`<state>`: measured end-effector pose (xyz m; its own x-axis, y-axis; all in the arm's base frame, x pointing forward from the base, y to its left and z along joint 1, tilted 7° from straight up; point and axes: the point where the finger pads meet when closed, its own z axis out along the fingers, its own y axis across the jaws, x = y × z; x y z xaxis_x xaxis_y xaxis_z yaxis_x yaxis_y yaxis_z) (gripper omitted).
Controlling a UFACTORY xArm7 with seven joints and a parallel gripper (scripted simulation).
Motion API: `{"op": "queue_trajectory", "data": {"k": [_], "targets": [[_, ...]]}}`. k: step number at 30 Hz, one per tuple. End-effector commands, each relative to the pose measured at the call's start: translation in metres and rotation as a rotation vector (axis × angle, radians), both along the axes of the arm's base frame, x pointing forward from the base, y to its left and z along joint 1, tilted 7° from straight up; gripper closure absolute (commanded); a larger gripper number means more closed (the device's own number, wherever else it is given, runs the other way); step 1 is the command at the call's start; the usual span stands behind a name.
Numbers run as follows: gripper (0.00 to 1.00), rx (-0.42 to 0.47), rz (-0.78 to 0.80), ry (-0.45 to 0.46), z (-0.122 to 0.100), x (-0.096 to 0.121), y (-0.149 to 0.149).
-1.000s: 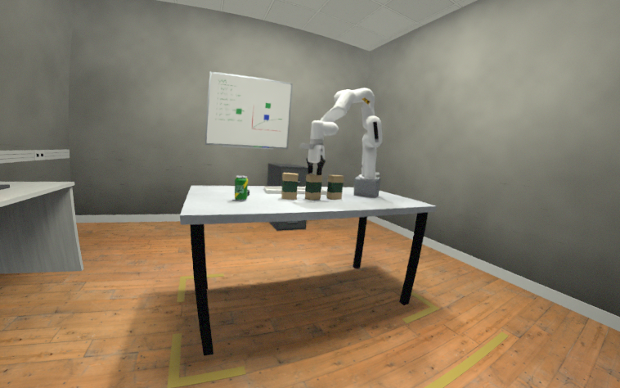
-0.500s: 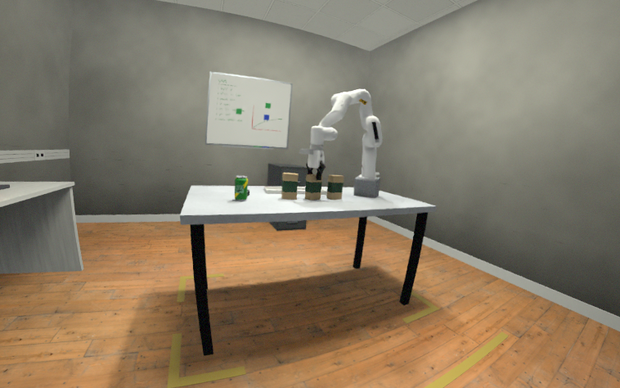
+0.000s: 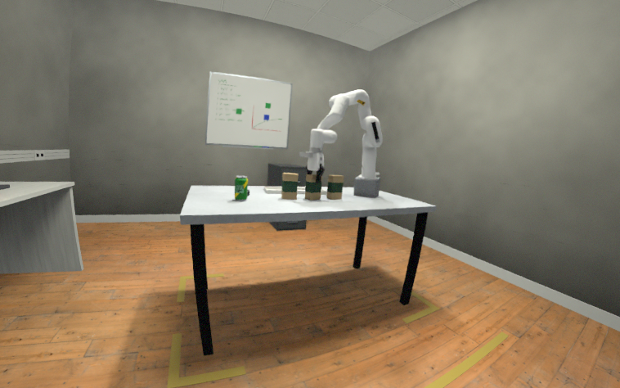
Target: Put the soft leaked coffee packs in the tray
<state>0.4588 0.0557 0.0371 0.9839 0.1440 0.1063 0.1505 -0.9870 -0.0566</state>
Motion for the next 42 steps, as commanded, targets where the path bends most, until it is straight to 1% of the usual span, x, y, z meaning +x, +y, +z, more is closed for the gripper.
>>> {"op": "queue_trajectory", "data": {"k": [1,10,11,42], "targets": [[0.14,0.0,0.0,-0.004,0.001,0.0015,-0.0001],[0.14,0.0,0.0,-0.004,0.001,0.0015,-0.0001],[0.74,0.0,0.0,-0.004,0.001,0.0015,-0.0001],[0.74,0.0,0.0,-0.004,0.001,0.0015,-0.0001]]}}
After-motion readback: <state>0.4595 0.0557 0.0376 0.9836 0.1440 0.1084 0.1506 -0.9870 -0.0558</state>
